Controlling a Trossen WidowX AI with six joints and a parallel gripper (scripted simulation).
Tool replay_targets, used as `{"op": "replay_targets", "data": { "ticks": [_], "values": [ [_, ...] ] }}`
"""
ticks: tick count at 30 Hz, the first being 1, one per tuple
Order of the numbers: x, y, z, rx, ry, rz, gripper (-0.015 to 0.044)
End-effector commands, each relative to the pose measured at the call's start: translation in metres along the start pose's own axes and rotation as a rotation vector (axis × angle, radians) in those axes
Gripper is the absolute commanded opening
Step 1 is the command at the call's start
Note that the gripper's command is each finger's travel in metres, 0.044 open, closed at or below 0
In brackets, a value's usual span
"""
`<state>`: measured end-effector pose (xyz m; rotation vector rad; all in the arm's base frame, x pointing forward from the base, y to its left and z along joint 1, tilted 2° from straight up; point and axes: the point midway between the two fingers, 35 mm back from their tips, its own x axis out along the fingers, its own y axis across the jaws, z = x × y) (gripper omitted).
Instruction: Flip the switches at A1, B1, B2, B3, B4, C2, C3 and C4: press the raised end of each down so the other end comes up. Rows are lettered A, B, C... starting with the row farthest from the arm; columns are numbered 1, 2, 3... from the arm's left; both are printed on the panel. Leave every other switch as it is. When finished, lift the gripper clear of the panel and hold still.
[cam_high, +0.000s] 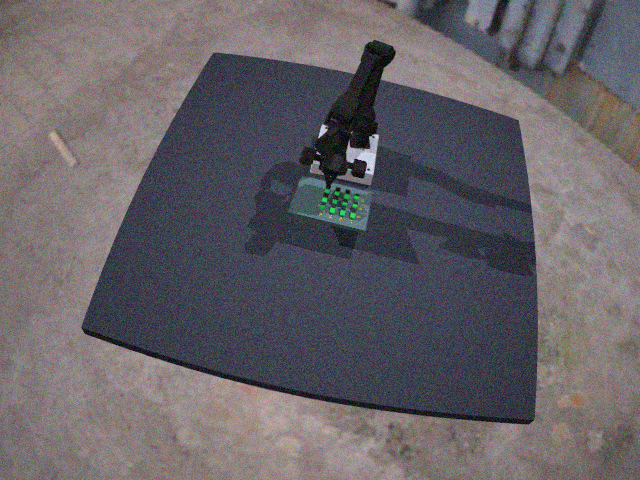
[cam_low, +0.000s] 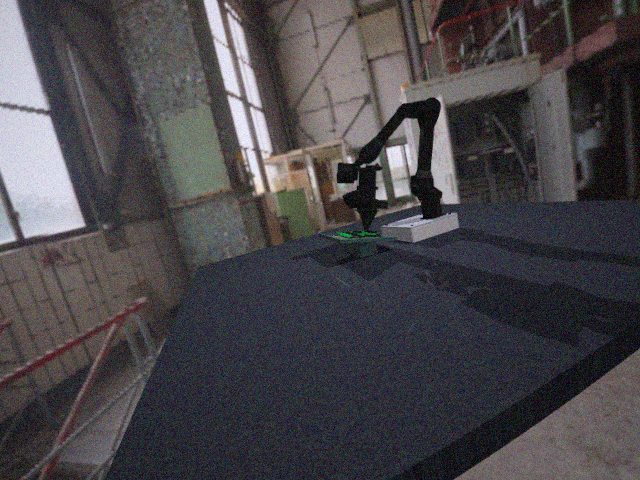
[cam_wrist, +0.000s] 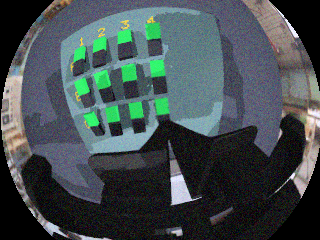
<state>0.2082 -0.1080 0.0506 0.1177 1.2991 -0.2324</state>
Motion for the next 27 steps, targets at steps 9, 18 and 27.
{"op": "replay_targets", "data": {
  "ticks": [9, 18, 27],
  "values": [
    [0.0025, 0.0007, 0.0002, -0.002, 0.000, 0.005, 0.0000],
    [0.0038, 0.0007, 0.0001, -0.002, 0.000, 0.005, 0.0000],
    [0.0050, 0.0007, 0.0001, -0.002, 0.000, 0.005, 0.0000]
  ]
}}
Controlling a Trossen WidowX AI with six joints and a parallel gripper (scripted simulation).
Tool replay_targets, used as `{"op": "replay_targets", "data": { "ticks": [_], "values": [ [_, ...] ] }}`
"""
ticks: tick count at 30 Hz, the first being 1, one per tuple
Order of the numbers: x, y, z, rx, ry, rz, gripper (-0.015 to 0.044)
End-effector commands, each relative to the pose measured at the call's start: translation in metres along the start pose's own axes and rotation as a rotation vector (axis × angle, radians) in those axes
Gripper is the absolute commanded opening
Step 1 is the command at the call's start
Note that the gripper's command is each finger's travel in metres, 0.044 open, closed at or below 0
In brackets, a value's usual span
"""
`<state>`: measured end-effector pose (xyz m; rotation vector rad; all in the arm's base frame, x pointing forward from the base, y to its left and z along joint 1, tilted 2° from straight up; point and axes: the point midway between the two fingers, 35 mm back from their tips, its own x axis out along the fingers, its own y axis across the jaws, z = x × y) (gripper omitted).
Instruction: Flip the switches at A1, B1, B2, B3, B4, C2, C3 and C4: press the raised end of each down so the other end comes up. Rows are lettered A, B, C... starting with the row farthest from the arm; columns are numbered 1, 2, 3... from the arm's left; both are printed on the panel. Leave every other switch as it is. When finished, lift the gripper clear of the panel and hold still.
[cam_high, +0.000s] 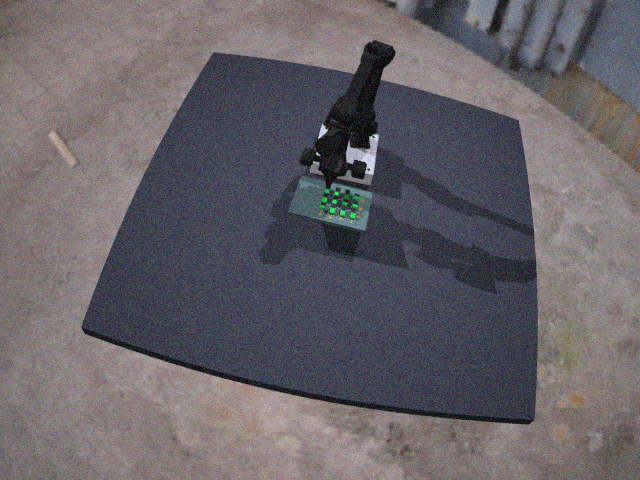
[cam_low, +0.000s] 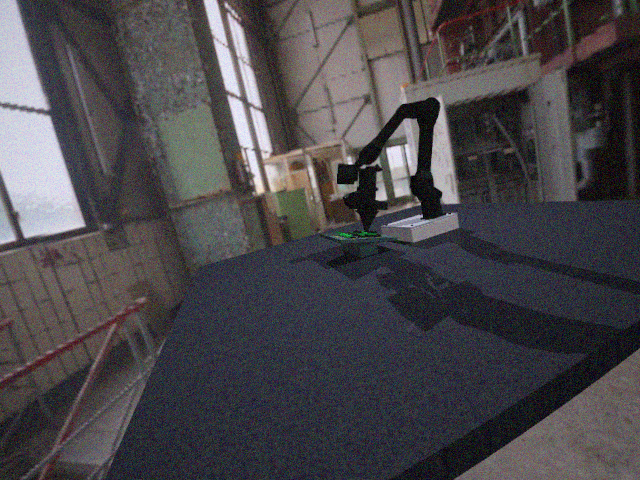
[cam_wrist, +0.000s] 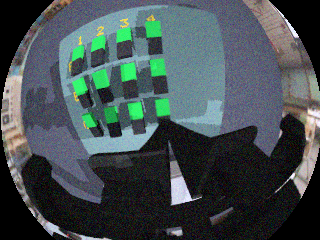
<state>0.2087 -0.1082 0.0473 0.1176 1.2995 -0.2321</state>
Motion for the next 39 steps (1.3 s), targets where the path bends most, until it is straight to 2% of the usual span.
{"op": "replay_targets", "data": {
  "ticks": [1, 12, 19, 25, 31, 39],
  "values": [
    [0.002, 0.001, 0.000, -0.002, 0.000, 0.005, 0.0000],
    [0.003, 0.001, 0.000, -0.002, 0.000, 0.005, 0.0000],
    [-0.063, 0.000, 0.003, -0.002, 0.027, 0.005, 0.0000],
    [-0.063, 0.001, 0.005, -0.002, 0.027, 0.005, 0.0000],
    [-0.069, 0.042, 0.051, 0.000, 0.023, 0.009, 0.0000],
    [-0.069, 0.044, 0.053, 0.000, 0.023, 0.009, 0.0000]
  ]
}}
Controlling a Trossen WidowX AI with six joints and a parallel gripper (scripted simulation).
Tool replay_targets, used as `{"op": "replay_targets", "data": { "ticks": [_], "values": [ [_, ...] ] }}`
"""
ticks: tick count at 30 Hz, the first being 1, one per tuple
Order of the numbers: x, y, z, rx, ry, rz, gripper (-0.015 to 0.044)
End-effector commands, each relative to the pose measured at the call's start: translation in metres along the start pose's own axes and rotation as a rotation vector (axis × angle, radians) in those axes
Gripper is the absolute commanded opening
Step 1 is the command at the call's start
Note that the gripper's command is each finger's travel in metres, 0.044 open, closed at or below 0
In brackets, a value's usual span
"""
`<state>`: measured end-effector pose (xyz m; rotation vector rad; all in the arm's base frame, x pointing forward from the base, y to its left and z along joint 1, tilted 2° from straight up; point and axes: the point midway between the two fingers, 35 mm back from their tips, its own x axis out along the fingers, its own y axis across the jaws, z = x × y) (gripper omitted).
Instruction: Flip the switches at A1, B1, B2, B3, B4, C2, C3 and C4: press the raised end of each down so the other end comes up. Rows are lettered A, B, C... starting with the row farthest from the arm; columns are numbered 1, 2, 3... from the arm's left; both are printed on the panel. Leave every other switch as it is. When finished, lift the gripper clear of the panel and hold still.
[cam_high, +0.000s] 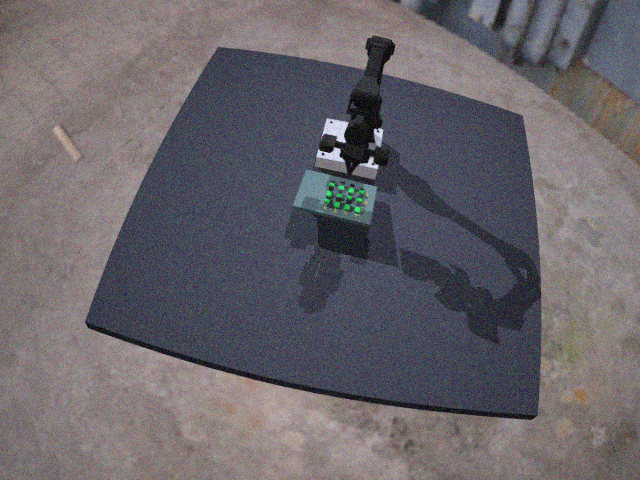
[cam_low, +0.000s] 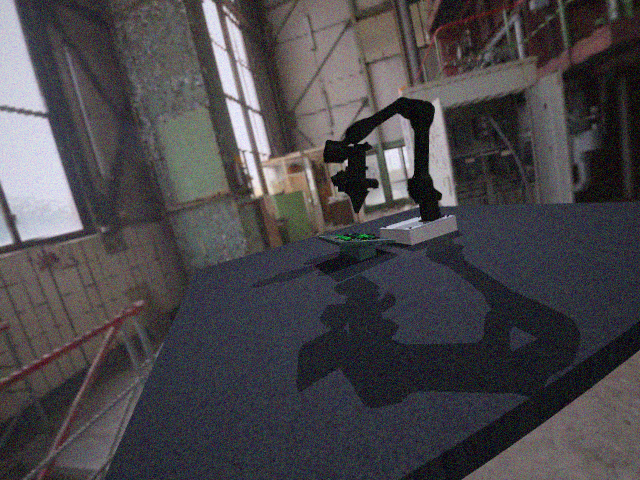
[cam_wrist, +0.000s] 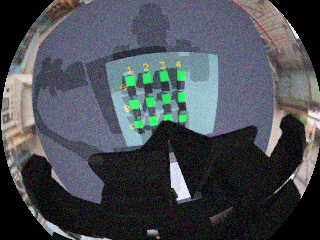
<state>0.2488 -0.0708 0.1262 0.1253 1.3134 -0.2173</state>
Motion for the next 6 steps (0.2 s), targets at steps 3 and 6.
{"op": "replay_targets", "data": {
  "ticks": [3, 6],
  "values": [
    [0.0009, 0.0017, 0.0022, 0.003, 0.008, -0.005, 0.0000],
    [0.0009, 0.0017, 0.0022, 0.003, 0.008, -0.005, 0.0000]
  ]
}}
